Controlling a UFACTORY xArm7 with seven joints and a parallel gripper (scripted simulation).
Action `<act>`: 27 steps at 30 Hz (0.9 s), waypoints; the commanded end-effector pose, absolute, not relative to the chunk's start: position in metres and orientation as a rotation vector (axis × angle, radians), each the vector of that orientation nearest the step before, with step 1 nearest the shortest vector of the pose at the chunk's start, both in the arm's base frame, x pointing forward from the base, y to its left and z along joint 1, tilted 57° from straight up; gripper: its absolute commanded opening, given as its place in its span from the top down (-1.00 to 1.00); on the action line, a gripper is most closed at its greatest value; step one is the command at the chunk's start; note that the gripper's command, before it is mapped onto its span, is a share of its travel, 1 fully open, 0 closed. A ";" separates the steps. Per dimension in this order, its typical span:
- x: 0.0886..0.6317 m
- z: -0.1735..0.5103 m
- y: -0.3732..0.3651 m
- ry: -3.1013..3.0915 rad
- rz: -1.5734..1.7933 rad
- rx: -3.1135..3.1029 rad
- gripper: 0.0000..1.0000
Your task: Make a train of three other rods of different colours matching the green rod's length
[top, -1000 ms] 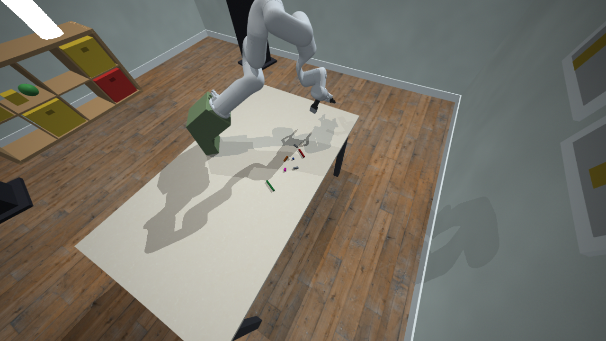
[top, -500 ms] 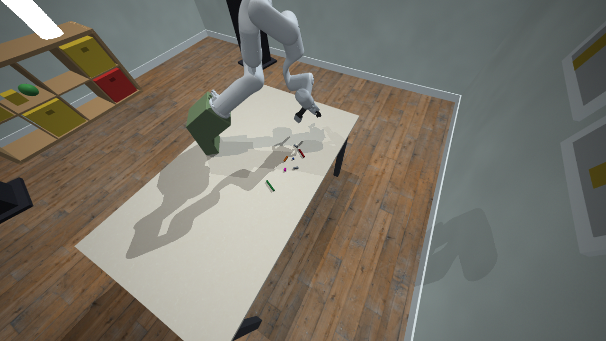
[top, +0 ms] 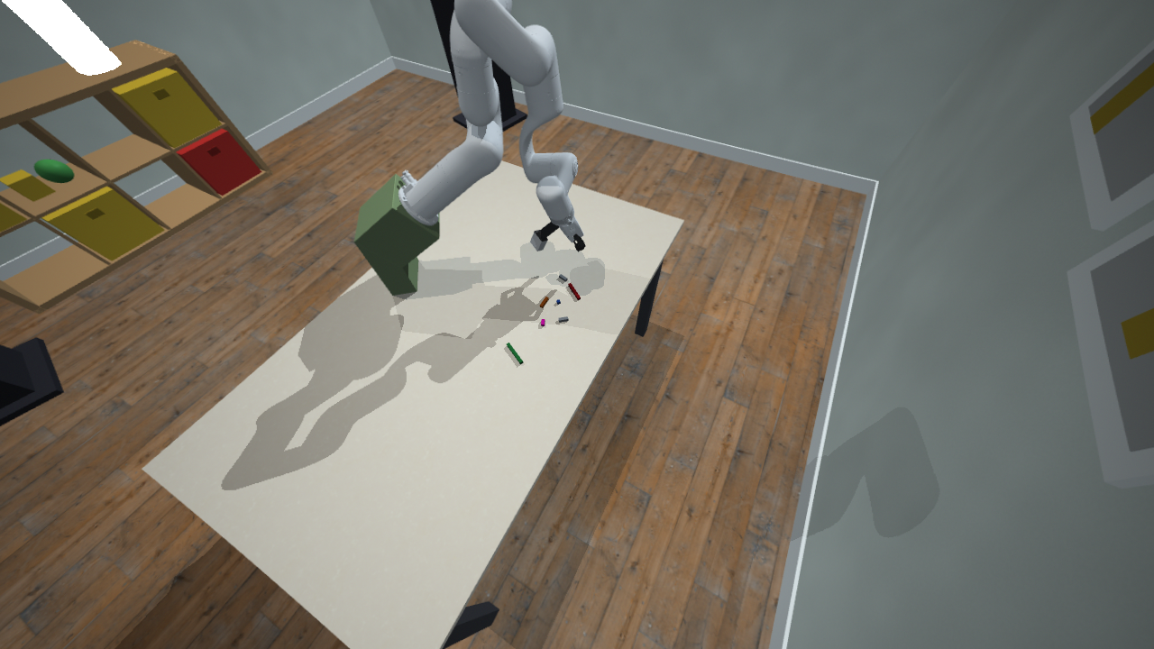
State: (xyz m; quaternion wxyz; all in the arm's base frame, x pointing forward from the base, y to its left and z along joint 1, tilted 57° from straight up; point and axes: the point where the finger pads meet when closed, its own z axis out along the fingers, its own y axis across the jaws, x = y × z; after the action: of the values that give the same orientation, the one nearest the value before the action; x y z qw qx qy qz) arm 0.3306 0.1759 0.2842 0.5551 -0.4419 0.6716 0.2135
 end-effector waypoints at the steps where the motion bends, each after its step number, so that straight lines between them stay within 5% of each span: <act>1: 0.339 0.253 0.144 1.678 0.469 -0.992 -1.00; 27: 0.366 0.129 0.031 2.019 0.322 -0.770 -1.00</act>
State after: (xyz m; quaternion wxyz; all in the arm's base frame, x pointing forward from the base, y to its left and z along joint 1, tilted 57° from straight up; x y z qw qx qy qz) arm 0.3611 0.0331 0.1344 0.4588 -0.3168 0.8195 0.1324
